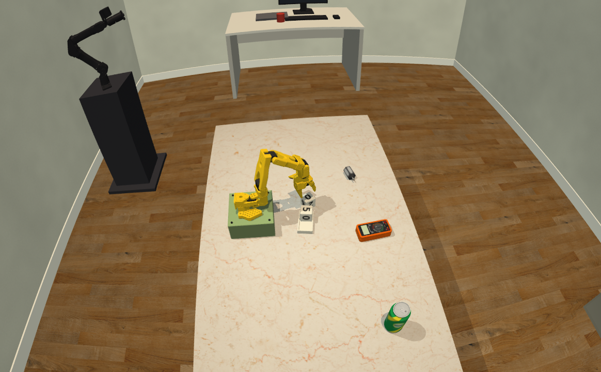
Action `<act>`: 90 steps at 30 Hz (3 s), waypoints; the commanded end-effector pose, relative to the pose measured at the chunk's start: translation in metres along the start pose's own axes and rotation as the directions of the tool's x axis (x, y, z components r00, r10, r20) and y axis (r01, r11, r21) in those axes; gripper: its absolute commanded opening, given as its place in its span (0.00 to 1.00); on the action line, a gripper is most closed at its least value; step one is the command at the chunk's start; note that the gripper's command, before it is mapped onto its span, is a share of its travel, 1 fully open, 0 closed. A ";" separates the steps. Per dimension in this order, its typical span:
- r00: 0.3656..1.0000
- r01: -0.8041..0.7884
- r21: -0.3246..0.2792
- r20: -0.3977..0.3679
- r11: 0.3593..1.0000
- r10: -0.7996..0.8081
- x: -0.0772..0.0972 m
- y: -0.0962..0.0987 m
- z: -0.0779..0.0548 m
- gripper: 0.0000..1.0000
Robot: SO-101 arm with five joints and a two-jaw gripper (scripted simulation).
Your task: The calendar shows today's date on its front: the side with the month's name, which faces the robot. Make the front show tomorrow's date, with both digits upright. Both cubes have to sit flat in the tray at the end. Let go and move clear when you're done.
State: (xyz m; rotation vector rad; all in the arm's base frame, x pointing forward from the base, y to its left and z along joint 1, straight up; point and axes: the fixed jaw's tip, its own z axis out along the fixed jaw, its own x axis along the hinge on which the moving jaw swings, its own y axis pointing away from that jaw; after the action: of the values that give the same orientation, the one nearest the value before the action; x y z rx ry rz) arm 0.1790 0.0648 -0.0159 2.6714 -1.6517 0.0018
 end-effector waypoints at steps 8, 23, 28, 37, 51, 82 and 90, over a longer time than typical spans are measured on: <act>1.000 0.018 0.005 0.001 1.000 -0.018 -0.001 -0.002 0.011 0.35; 1.000 0.018 0.005 0.001 1.000 -0.018 -0.001 -0.002 0.031 0.35; 1.000 0.018 0.005 0.001 1.000 -0.018 -0.001 -0.001 0.036 0.35; 1.000 0.018 0.005 0.001 1.000 -0.018 -0.002 -0.001 0.038 0.35; 1.000 0.018 0.005 0.001 1.000 -0.018 -0.002 -0.002 0.038 0.34; 1.000 0.018 0.005 0.001 1.000 -0.018 -0.002 -0.005 0.038 0.30; 1.000 0.018 0.005 0.001 1.000 -0.018 -0.002 -0.005 0.038 0.30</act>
State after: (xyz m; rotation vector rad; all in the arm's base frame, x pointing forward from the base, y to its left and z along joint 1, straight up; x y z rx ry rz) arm 0.1833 0.0664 -0.0529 2.6786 -1.6547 0.0112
